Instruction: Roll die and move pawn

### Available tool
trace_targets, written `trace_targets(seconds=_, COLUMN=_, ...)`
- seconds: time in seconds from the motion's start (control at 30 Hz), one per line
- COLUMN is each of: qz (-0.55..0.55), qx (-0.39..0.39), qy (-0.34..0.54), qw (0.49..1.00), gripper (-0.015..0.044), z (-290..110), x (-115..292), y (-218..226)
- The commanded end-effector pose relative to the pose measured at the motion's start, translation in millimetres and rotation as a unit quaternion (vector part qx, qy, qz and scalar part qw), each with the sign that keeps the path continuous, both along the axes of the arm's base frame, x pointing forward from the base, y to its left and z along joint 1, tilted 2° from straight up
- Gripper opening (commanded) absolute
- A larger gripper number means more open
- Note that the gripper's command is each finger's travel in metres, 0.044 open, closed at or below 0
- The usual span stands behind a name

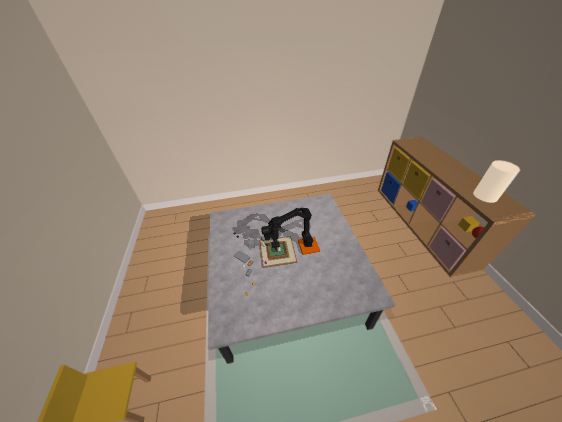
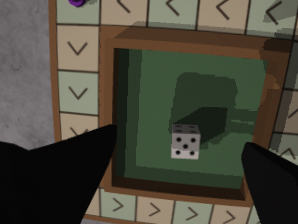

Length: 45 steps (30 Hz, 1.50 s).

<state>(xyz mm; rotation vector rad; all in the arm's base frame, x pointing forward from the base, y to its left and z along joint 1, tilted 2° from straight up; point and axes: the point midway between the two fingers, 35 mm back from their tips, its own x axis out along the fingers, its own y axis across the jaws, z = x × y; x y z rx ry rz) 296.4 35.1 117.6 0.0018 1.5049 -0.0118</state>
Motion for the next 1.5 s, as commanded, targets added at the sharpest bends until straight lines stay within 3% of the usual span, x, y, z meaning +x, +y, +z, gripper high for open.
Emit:
trace_targets(seconds=0.0, qz=-0.051, qx=0.006, qy=0.008, qw=0.999, gripper=0.0256, z=-3.0, x=30.2, y=25.4)
trace_targets(seconds=0.07, qz=-0.087, qx=0.008, qy=0.013, qw=0.996, gripper=0.0204, z=-6.9, x=47.8, y=42.1)
trace_targets(seconds=0.3, qz=-0.198, qx=0.01, qy=0.028, qw=0.98, gripper=0.02, z=-31.6, x=92.1, y=101.5)
trace_targets(seconds=1.47, qz=-0.201, qx=0.01, qy=0.029, qw=0.979, gripper=0.02, z=-79.7, x=89.8, y=103.2)
